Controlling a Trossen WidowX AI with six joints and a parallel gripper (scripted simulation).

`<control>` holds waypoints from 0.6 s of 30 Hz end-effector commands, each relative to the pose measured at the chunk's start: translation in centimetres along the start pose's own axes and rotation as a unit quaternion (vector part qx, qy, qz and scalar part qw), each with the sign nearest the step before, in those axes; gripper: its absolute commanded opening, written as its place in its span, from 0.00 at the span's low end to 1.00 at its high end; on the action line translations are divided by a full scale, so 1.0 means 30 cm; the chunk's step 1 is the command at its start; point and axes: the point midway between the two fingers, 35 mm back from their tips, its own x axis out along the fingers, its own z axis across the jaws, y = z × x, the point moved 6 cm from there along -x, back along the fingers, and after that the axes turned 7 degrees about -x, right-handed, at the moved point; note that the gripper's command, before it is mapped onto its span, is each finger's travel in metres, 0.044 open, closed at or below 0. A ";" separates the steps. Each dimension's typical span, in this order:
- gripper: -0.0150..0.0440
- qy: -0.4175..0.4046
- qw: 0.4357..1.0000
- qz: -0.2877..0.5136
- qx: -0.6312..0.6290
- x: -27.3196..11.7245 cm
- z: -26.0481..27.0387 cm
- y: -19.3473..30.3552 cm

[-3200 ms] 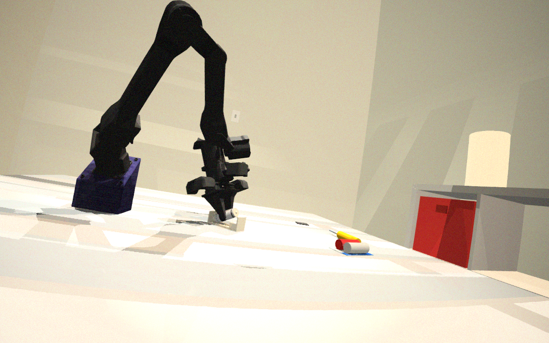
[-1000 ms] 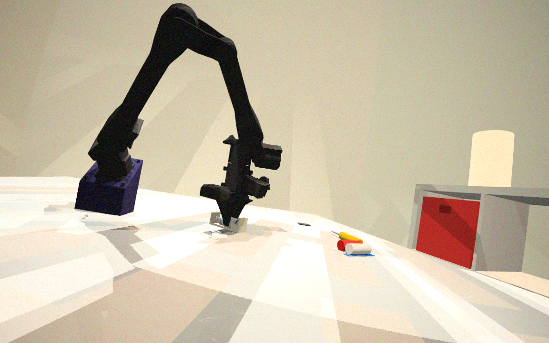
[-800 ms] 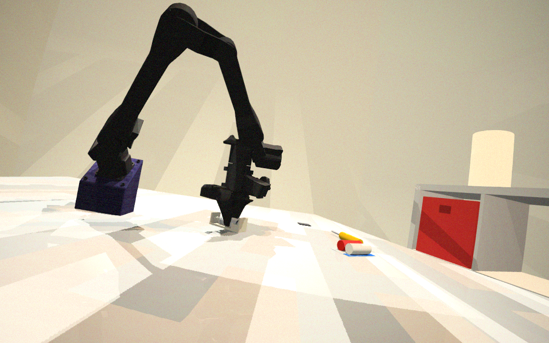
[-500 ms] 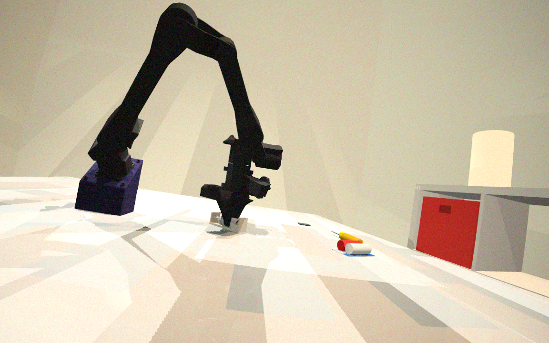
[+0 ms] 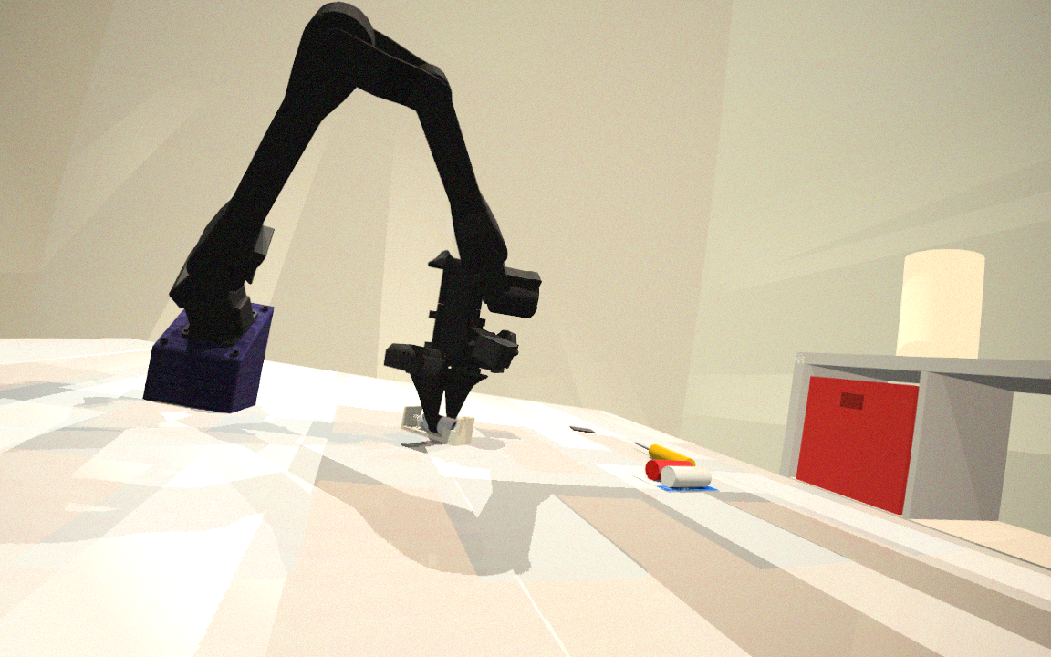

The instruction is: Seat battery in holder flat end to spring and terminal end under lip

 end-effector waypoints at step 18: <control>1.00 -0.005 1.000 0.000 0.004 -0.263 0.022 0.005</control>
